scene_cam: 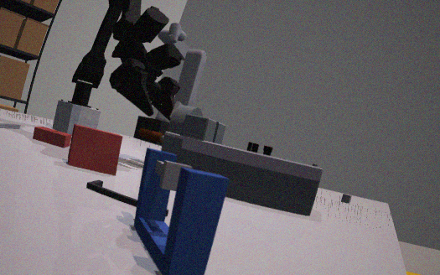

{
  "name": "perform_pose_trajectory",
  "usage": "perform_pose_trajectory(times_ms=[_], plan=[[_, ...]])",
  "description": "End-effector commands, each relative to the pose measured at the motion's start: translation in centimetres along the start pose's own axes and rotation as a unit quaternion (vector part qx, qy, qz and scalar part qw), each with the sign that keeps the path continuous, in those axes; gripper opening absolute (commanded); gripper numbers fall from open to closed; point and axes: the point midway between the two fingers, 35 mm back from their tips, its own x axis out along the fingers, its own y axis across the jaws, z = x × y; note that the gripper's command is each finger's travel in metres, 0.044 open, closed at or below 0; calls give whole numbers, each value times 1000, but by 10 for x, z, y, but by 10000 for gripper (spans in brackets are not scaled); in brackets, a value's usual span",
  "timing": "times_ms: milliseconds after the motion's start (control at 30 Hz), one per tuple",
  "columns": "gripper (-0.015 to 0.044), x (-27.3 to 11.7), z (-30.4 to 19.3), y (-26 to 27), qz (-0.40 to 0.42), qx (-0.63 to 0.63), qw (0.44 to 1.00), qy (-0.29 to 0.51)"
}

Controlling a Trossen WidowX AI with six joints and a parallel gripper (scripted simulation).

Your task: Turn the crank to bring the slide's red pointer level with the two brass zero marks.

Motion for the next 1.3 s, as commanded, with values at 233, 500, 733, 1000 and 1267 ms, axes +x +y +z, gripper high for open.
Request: perform_pose_trajectory(times_ms=[233, 500, 733, 1000, 1267], plan=[[440, 14, -15, 1, 4, -2, 1000, 2], [440, 23, -25, 1, 4, -2, 1000, 2], [440, 31, -33, 1, 4, -2, 1000, 3], [440, 38, -43, 2, 4, -2, 1000, 3], [282, 39, -43, 2, 4, -2, 1000, 3]])
